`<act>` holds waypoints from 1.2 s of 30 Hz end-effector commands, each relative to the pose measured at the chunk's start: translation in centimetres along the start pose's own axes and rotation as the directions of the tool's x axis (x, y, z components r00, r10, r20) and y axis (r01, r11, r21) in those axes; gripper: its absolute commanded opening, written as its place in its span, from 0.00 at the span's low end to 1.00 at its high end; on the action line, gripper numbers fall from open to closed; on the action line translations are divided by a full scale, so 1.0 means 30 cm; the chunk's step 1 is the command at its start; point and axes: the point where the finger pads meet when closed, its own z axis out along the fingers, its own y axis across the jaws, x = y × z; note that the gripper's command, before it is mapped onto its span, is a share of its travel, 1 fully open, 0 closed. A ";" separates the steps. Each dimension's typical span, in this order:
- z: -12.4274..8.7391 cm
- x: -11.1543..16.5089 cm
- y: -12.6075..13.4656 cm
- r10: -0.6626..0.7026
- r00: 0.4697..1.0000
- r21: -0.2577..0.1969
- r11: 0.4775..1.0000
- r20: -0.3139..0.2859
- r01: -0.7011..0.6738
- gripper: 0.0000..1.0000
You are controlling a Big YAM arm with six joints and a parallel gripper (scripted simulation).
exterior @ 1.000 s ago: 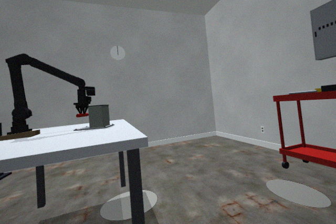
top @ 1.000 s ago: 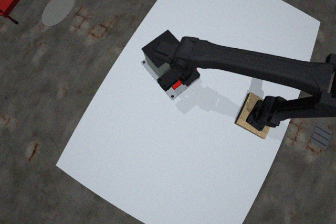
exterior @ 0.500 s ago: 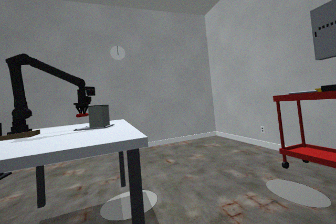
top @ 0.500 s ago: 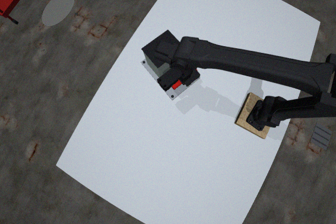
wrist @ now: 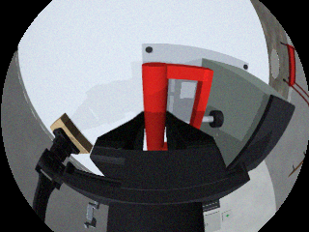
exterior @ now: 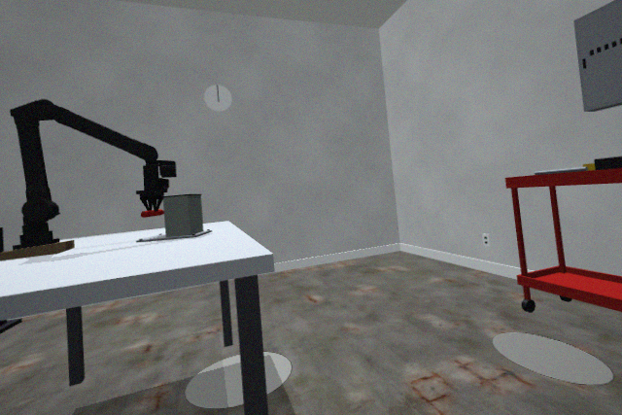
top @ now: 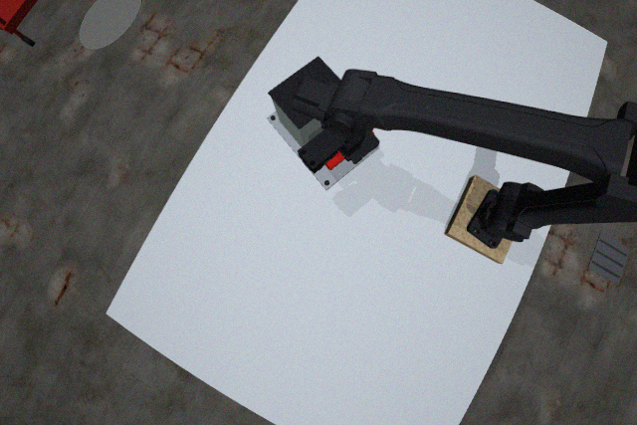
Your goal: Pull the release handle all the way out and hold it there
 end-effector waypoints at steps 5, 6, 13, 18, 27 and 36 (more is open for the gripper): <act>0.033 -0.012 0.001 -0.003 1.000 -0.004 1.000 -0.006 0.003 0.00; 0.033 -0.012 0.005 -0.003 1.000 -0.004 1.000 -0.006 0.003 0.00; 0.032 -0.011 0.045 -0.003 1.000 -0.004 1.000 -0.006 0.003 0.00; 0.032 -0.011 0.069 -0.003 1.000 -0.004 1.000 -0.006 0.003 0.00; 0.032 -0.011 0.140 -0.003 1.000 -0.004 1.000 -0.007 0.003 0.00; 0.032 -0.011 0.175 -0.003 1.000 -0.003 1.000 -0.007 0.003 0.00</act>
